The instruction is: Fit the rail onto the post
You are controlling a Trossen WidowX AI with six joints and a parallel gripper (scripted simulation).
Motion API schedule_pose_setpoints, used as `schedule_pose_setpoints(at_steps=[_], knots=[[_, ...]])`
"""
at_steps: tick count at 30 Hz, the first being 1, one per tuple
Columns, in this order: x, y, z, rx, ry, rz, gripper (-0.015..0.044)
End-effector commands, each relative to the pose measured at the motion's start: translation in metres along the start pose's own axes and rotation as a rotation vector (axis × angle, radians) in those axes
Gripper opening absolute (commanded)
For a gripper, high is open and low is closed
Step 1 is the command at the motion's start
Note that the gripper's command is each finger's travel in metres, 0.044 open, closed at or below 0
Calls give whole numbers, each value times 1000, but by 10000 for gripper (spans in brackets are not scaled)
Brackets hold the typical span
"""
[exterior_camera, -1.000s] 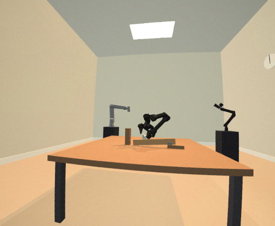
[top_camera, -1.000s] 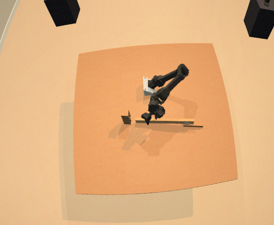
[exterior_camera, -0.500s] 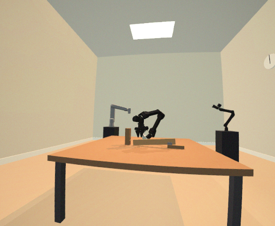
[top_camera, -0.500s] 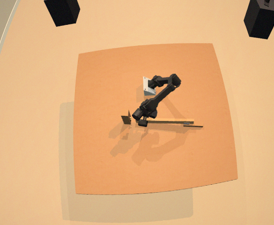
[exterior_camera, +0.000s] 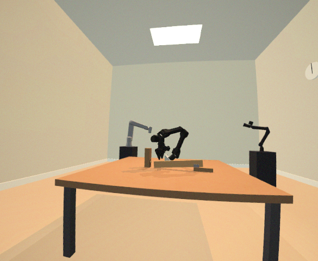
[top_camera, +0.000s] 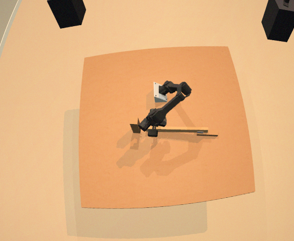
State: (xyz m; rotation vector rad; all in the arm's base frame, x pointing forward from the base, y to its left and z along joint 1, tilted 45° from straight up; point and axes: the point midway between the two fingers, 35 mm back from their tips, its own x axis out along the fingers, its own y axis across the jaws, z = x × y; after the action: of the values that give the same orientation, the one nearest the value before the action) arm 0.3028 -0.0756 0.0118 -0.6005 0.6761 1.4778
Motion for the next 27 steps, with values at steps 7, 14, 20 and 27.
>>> schedule_pose_setpoints(at_steps=[7,14,20,27], knots=[[19,1,0,7,-8,8,440],[30,1,0,7,-8,8,440],[40,1,0,7,-8,8,440],[51,2,1,7,-9,8,440]])
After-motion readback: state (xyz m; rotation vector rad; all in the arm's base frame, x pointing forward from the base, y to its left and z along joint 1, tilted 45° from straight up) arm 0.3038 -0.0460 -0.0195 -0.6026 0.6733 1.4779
